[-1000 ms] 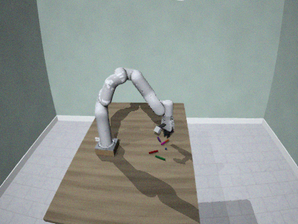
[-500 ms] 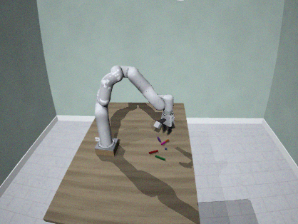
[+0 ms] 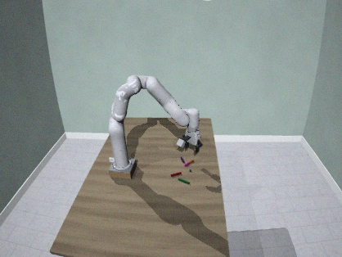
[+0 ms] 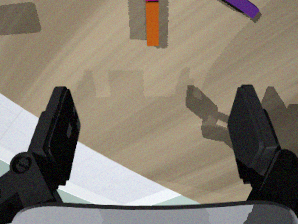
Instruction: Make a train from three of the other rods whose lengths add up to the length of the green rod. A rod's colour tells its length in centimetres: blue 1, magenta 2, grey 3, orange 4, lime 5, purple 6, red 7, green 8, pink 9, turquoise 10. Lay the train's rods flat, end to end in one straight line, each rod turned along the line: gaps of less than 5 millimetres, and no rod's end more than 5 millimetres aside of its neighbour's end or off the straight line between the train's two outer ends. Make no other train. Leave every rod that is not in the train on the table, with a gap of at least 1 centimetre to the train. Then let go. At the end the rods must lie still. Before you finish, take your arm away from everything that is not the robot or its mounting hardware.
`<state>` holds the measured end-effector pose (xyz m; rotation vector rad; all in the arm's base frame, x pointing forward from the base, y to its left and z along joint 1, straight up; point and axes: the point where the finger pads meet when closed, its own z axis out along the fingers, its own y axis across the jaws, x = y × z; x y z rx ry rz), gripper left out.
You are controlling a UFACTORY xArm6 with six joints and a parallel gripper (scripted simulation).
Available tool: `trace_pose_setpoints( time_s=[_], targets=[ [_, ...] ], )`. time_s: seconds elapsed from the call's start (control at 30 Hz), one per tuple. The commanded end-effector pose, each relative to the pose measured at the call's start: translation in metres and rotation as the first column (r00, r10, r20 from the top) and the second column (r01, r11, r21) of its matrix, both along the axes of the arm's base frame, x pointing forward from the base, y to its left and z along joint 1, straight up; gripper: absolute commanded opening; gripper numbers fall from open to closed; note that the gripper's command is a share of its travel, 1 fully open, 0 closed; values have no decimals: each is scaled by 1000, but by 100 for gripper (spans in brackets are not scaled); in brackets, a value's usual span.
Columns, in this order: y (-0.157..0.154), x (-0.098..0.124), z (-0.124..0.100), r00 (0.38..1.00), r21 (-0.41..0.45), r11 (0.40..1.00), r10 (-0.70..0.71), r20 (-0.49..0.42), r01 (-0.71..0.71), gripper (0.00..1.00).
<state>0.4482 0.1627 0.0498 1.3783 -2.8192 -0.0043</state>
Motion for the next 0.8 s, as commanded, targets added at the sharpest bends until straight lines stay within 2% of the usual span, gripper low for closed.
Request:
trace_pose_setpoints(
  time_s=[0.0,0.37,0.77],
  targets=[
    [1,1,2,1000,2,1000,0,4,0,100],
    [1,1,13,1000,2,1000,0,4,0,100],
    [0,1,70,1000,2,1000,0,4,0,100]
  ],
)
